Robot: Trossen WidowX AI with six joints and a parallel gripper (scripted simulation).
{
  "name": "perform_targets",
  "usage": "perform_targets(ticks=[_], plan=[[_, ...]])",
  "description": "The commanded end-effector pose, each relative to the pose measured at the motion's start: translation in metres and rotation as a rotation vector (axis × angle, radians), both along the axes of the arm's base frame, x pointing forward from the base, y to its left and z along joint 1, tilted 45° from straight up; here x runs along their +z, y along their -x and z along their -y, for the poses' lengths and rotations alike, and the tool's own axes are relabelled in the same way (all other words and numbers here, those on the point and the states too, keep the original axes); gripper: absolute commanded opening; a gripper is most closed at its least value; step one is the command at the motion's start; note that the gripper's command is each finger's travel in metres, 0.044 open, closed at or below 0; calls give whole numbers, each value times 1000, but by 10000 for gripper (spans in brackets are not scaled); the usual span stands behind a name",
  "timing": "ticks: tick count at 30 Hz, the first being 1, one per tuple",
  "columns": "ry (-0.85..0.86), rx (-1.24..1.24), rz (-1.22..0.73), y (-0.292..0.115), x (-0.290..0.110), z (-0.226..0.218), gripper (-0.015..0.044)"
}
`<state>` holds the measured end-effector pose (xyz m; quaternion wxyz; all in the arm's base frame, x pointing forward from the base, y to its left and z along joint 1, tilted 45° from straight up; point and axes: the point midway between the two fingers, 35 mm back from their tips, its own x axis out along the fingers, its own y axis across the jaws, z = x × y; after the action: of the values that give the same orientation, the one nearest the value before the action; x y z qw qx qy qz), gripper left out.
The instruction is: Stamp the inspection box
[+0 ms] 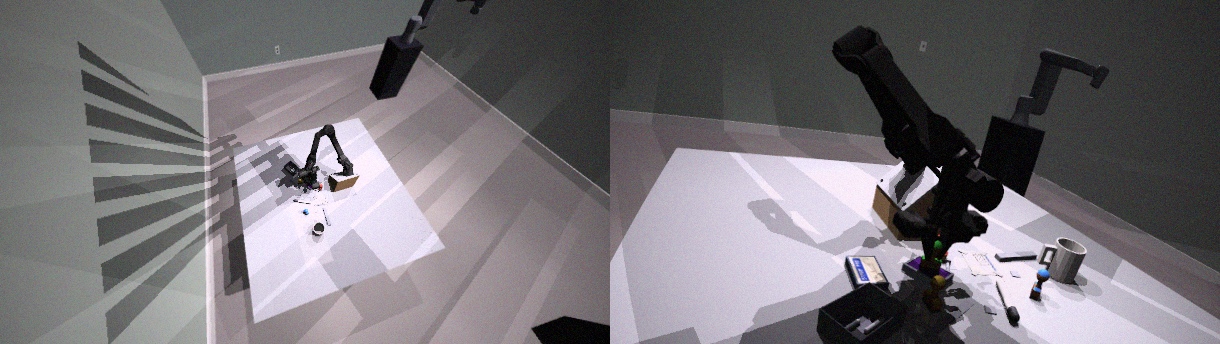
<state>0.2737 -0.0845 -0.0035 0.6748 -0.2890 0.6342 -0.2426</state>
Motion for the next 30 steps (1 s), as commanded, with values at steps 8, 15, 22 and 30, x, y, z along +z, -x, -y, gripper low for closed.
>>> perform_targets(ticks=[8,15,22,30], plan=[[2,-2,4,0,5,-4,0],[1,-2,4,0,10,-9,0],[-1,-2,4,0,17,-18,0],[-1,-2,4,1,26,-27,0]])
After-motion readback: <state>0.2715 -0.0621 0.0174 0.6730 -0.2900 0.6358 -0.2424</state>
